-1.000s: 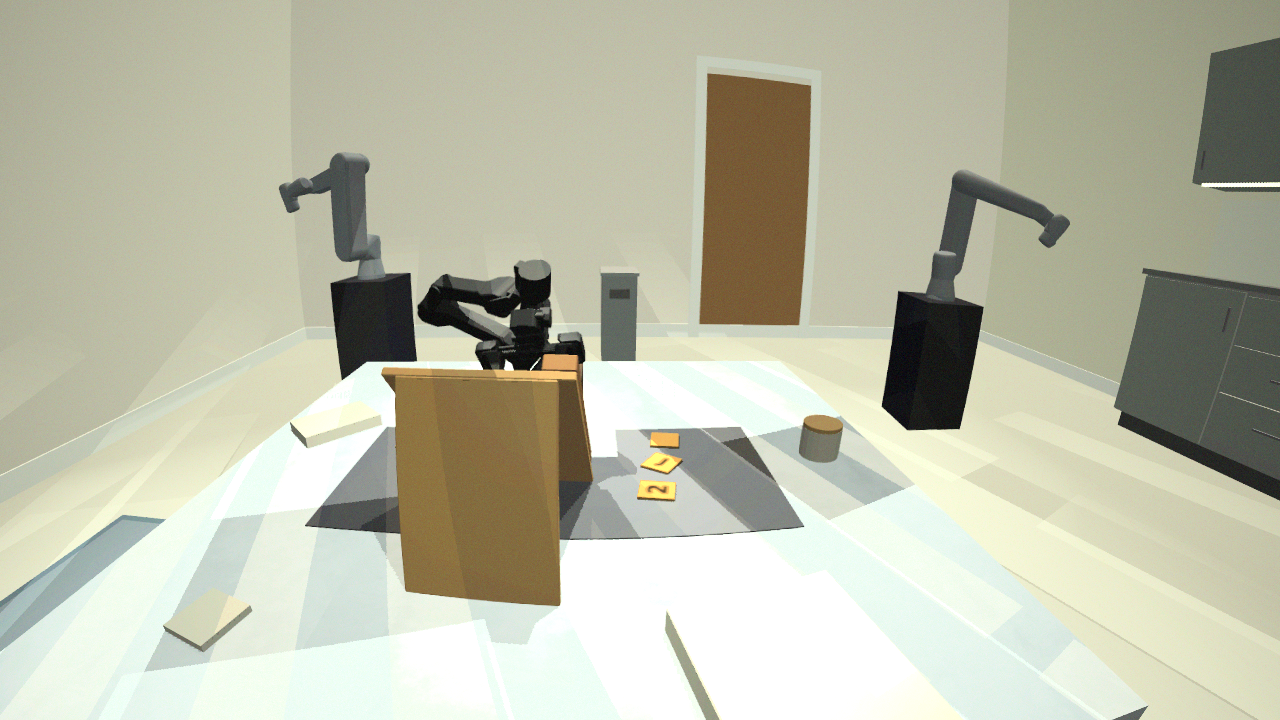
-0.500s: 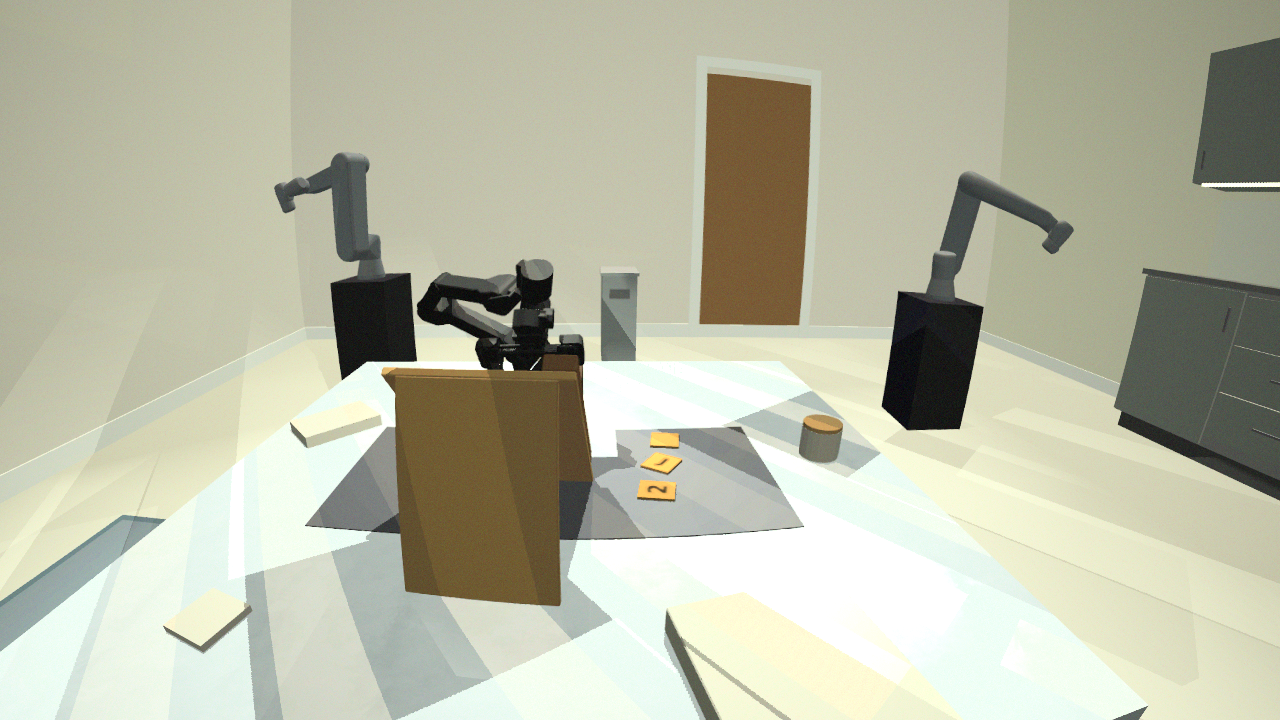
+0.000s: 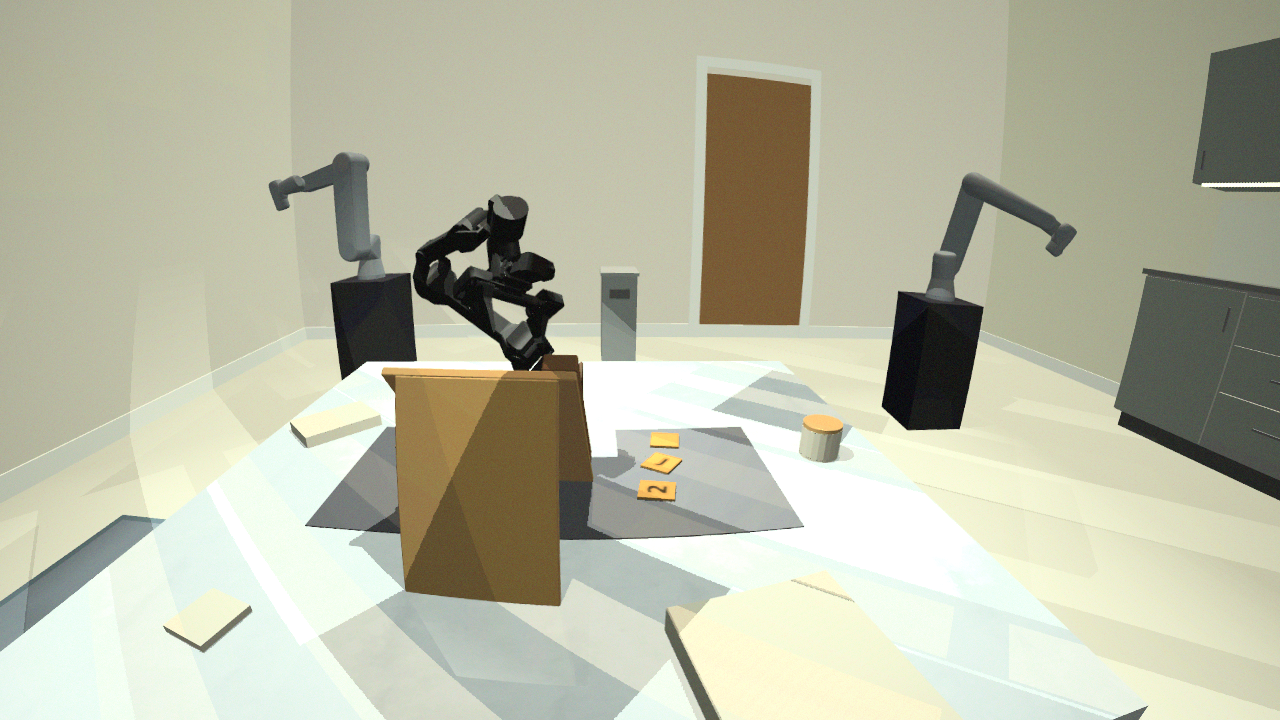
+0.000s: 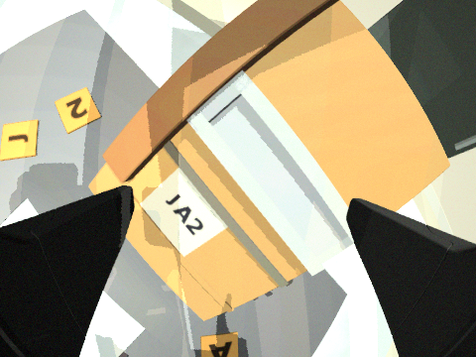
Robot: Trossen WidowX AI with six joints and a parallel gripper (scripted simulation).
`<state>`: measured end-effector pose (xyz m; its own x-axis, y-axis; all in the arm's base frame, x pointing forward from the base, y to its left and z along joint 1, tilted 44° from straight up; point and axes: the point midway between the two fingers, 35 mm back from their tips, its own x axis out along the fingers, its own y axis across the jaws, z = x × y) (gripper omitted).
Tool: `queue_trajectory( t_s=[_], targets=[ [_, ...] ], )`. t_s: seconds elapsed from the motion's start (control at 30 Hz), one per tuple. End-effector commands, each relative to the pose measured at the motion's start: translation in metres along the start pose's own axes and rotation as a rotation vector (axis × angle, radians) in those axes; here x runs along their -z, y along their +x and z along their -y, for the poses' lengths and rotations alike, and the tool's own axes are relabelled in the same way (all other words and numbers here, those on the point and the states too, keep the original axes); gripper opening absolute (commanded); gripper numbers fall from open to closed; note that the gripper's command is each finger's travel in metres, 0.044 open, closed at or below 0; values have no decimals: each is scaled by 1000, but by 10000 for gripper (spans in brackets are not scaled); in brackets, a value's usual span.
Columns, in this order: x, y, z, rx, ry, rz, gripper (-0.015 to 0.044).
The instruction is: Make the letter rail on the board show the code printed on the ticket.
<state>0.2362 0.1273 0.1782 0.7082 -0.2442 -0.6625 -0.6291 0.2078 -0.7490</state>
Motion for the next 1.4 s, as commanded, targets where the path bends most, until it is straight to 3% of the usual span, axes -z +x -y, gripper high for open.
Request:
queue_trajectory(
  t_s=[0.0, 0.23, 1.27, 1.37],
  targets=[
    [-13, -15, 16, -86, -241, -1, 440],
    [-27, -40, 41, -228, -634, 35, 440],
    [-8, -60, 58, -233, -646, 36, 440],
    [-17, -52, 51, -250, -676, 28, 361]
  ],
)
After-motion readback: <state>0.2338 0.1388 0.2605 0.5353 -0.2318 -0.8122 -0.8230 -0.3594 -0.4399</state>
